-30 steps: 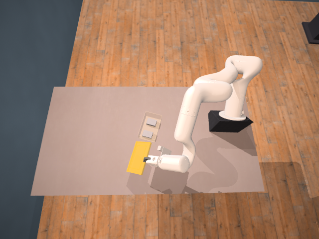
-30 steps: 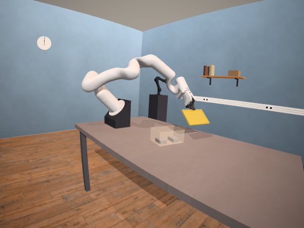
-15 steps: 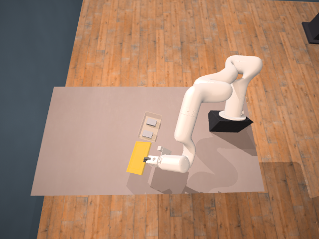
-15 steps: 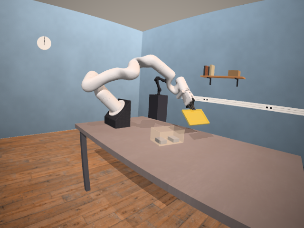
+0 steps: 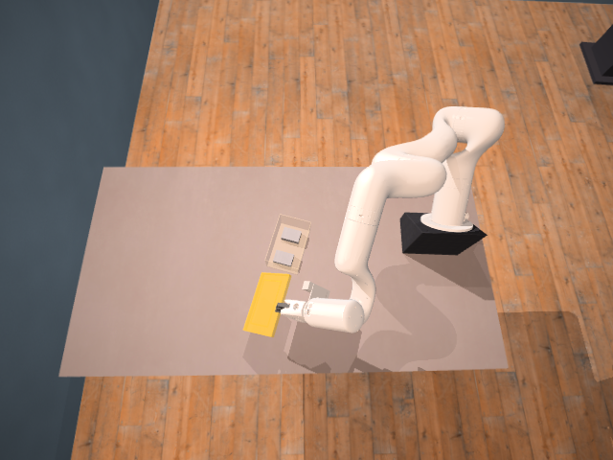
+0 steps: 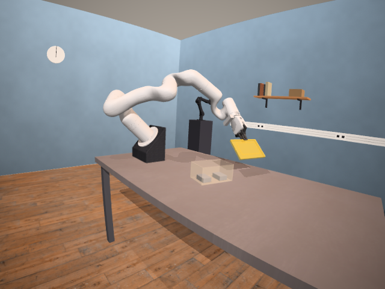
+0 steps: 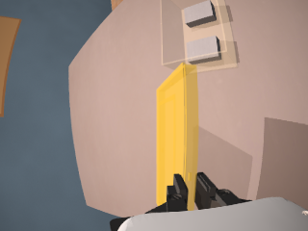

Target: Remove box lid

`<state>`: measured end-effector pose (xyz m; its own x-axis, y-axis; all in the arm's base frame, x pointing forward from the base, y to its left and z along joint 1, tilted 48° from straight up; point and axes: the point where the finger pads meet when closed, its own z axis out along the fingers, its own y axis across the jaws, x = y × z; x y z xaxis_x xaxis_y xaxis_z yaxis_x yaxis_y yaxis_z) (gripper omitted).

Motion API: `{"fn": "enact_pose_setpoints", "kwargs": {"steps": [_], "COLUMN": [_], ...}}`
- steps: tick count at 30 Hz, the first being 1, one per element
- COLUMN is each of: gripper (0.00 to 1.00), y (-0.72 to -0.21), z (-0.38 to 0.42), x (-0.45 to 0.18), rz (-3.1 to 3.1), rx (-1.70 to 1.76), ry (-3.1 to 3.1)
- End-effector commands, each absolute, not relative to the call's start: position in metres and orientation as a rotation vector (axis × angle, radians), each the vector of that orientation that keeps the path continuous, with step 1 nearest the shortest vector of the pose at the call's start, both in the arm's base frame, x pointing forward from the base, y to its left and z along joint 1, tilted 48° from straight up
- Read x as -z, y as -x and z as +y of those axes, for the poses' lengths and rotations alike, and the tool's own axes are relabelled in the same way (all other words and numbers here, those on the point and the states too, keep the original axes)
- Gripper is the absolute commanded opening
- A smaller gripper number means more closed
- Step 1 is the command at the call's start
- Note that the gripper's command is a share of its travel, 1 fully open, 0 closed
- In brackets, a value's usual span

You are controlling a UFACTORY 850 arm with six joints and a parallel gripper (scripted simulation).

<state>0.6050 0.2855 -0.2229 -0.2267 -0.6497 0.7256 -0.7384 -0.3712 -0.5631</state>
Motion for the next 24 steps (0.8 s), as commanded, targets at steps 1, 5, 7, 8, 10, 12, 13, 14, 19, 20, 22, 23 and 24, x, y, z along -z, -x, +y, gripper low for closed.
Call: {"fn": "enact_pose_setpoints", "kwargs": {"steps": [1, 5, 7, 8, 10, 12, 13, 14, 19, 20, 22, 23, 24], "gripper": [0.00, 0.00, 0.00, 0.00, 0.00, 0.00, 0.00, 0.00, 0.00, 0.00, 0.00, 0.00, 0.00], "y": [-0.606, -0.606, -0.606, -0.606, -0.606, -0.606, -0.606, -0.606, -0.606, -0.606, -0.606, -0.606, -0.606], "z": [0.284, 0.281, 0.278, 0.277, 0.276, 0.275, 0.275, 0.274, 0.274, 0.274, 0.274, 0.273, 0.273], "x": [0.224, 0.227, 0.229, 0.230, 0.232, 0.233, 0.233, 0.233, 0.233, 0.233, 0.234, 0.234, 0.234], "rz": [-1.715, -1.715, -1.715, -1.715, -1.715, -1.715, -1.715, -1.715, -1.715, -1.715, -1.715, -1.715, -1.715], "rx": [-1.681, -1.681, -1.681, -1.681, -1.681, -1.681, -1.681, -1.681, -1.681, -1.681, -1.681, -1.681, -1.681], "ry": [-1.901, -1.901, -1.901, -1.901, -1.901, -1.901, -1.901, -1.901, -1.901, -1.901, -1.901, -1.901, -1.901]}}
